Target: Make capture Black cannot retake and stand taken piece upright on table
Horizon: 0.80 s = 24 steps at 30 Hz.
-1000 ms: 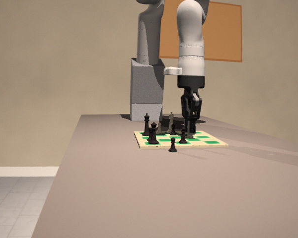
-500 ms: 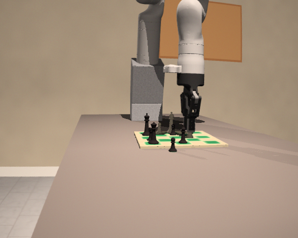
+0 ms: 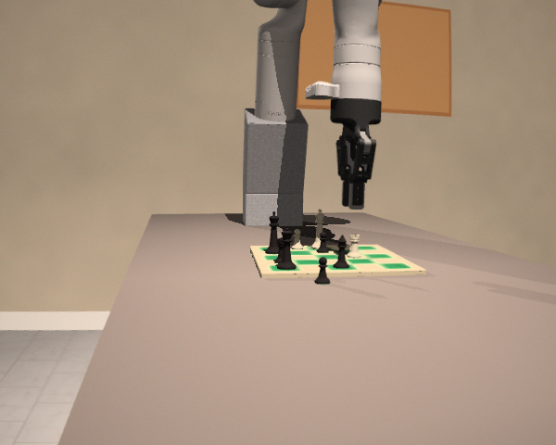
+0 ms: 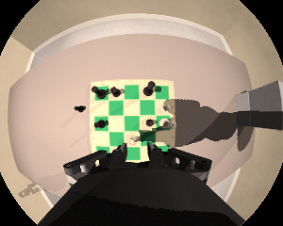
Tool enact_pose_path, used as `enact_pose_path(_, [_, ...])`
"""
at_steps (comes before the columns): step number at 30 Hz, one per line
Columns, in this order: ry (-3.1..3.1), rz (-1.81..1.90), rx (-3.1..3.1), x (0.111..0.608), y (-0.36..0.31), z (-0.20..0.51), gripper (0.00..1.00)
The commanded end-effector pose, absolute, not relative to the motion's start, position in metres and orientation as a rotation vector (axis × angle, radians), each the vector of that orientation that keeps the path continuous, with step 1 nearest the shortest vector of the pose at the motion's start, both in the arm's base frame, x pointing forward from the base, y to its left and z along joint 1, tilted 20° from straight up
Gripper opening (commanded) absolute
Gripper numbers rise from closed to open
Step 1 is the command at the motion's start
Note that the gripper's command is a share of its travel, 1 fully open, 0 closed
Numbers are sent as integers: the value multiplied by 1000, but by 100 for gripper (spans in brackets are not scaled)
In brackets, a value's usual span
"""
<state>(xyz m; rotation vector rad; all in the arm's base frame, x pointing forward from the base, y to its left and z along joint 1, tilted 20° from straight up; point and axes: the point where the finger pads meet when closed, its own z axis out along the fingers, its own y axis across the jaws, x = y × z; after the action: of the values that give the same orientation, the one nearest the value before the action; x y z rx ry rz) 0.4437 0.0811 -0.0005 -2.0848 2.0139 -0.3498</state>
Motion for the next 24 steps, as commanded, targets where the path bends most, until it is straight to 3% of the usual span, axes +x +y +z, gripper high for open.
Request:
enact_pose_path(1, [2006,-353,-2057,447,83,19,37])
enact_pose_path(15, [2006,-353,-2057,443,83,30,37])
enact_pose_path(16, [2006,-353,-2057,443,83,30,100])
enact_pose_path(24, [2006,-353,-2057,443,83,30,100])
